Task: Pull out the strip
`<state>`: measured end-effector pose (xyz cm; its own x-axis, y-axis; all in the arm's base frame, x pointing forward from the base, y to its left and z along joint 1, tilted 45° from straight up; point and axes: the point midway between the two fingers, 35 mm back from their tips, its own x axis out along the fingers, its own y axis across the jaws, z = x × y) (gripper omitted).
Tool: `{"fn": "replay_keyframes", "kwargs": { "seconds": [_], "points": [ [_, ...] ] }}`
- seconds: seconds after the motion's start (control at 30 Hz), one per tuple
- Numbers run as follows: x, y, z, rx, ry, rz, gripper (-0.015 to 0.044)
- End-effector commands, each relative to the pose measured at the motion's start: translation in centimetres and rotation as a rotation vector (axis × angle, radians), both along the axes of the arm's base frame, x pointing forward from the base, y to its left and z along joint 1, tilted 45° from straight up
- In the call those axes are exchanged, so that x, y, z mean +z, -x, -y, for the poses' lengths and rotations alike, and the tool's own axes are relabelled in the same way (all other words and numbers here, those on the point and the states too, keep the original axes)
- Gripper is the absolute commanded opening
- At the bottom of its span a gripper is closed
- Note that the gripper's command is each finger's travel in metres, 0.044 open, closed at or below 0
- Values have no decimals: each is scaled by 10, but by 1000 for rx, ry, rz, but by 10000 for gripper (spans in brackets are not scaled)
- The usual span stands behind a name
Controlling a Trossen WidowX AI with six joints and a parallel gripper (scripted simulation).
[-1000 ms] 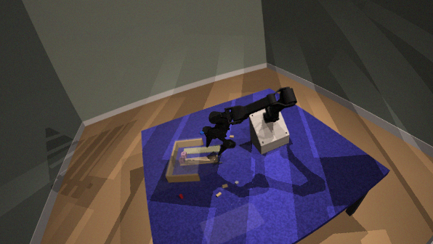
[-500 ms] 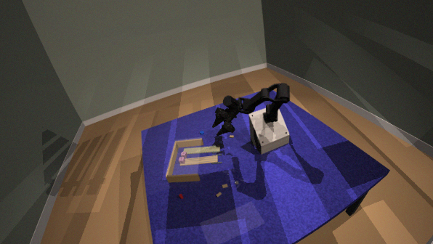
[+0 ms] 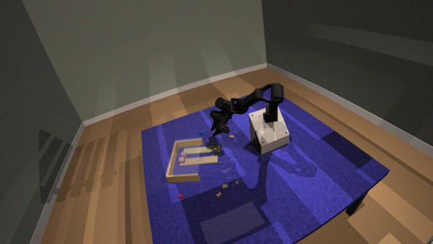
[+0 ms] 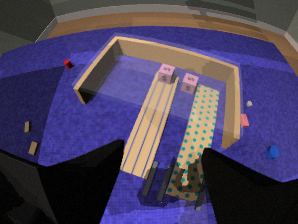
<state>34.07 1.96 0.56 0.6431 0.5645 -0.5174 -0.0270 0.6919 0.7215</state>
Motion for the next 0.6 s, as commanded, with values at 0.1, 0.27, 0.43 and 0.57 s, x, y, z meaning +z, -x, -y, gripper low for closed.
{"fn": "replay_keyframes", "kwargs": {
  "seconds": [0.1,0.27,0.43,0.57],
  "points": [
    [-23,-36,-24,132,-7,-225,85],
    [-35,-49,-47,235,-13,-405,0],
    [-42,-53,-73,341,-13,-585,0],
    [-42,-51,-90,412,-12,-705,0]
  ]
}}
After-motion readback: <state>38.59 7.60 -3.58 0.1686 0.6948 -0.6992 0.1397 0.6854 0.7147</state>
